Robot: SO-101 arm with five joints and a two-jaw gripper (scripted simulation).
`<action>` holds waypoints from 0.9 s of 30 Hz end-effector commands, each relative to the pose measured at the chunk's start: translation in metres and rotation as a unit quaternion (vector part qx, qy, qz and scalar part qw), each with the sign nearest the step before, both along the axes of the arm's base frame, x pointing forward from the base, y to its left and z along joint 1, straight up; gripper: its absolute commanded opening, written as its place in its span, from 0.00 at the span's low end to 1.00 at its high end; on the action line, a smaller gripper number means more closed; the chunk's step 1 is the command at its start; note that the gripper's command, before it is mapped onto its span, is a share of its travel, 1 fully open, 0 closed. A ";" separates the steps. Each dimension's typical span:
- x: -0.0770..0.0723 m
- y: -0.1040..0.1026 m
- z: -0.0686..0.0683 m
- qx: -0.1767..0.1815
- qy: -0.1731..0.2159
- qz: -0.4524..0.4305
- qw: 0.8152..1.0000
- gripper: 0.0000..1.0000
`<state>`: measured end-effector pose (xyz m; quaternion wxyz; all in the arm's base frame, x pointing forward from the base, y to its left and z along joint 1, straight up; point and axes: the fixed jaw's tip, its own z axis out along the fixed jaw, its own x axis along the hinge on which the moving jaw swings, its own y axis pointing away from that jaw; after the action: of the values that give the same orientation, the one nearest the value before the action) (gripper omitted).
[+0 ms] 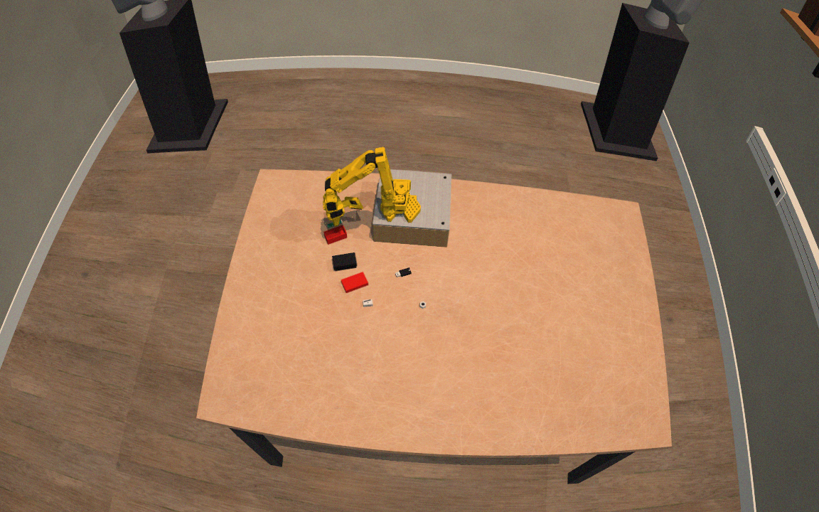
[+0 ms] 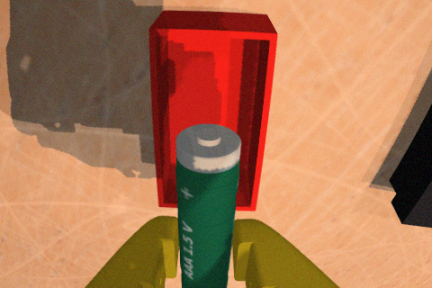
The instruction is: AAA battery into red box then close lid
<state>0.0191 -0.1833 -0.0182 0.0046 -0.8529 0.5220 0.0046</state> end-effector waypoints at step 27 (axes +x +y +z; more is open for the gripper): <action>0.003 -0.003 -0.003 -0.006 -0.002 0.000 1.000 0.03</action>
<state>0.0198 -0.1850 -0.0183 0.0005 -0.8529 0.5220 0.0012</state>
